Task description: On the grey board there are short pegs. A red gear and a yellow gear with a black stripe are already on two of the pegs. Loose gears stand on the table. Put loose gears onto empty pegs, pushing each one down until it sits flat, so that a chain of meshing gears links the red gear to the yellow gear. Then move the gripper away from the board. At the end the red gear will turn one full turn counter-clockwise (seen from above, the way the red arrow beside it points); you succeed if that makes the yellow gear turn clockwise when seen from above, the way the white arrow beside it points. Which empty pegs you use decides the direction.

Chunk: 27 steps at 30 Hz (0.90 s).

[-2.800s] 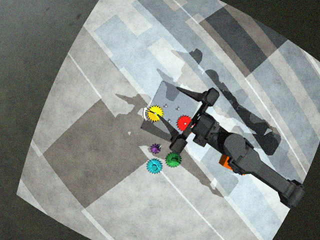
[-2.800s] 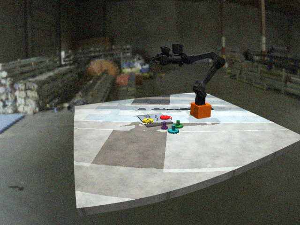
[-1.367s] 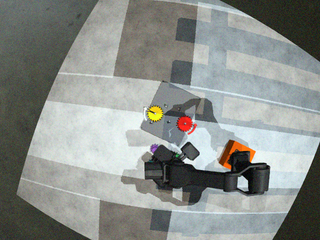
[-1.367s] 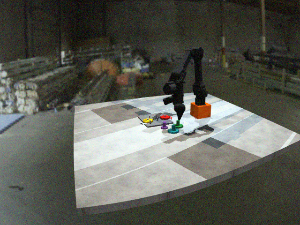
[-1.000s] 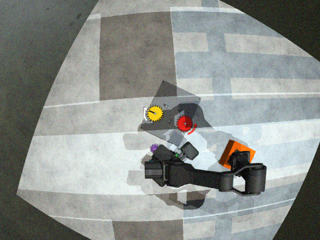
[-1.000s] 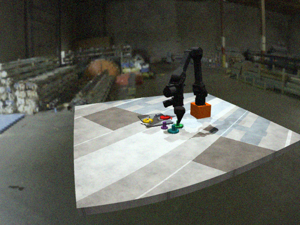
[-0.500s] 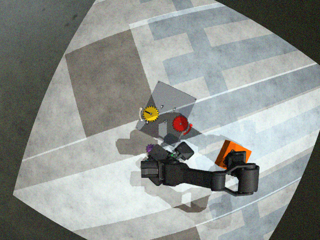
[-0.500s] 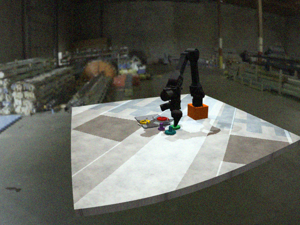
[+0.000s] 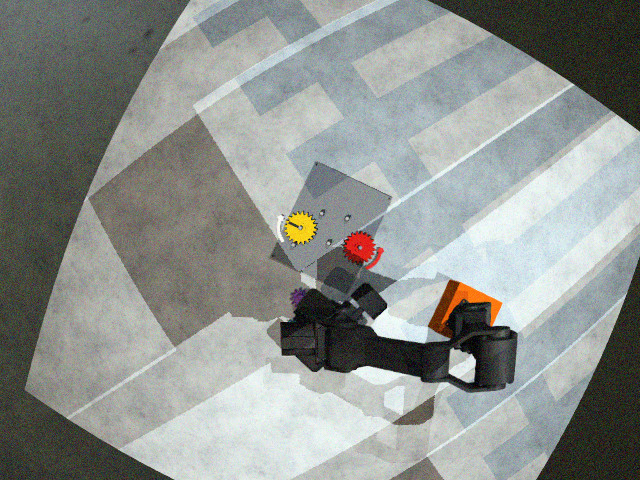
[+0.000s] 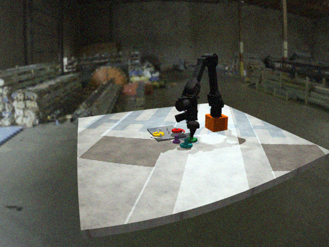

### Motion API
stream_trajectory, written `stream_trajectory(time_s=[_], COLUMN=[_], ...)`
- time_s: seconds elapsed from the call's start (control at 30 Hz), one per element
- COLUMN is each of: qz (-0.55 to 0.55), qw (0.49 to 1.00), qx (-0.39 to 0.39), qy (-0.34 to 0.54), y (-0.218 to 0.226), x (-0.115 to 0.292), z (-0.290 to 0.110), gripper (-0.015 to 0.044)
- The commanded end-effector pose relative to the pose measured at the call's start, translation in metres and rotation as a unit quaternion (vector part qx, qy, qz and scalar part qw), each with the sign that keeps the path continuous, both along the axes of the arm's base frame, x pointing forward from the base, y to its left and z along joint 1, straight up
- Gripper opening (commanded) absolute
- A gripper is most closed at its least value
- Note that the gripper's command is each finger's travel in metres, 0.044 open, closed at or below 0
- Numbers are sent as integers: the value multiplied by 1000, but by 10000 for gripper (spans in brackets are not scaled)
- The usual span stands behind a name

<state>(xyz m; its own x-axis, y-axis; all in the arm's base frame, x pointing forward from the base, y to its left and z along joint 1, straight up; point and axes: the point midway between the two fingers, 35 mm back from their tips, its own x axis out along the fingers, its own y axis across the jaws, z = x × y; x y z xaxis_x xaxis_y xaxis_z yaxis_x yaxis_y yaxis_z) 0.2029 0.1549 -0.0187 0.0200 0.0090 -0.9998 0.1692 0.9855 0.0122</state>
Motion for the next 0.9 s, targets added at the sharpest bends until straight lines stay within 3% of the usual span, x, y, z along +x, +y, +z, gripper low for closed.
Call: stream_trajectory(time_s=[0.0,0.87], qz=[-1,-1], qw=[1000,1000], qx=[-1,0], qy=[-2,-2], y=[0,10], x=[1,6], z=[0,57], gripper=[6,0])
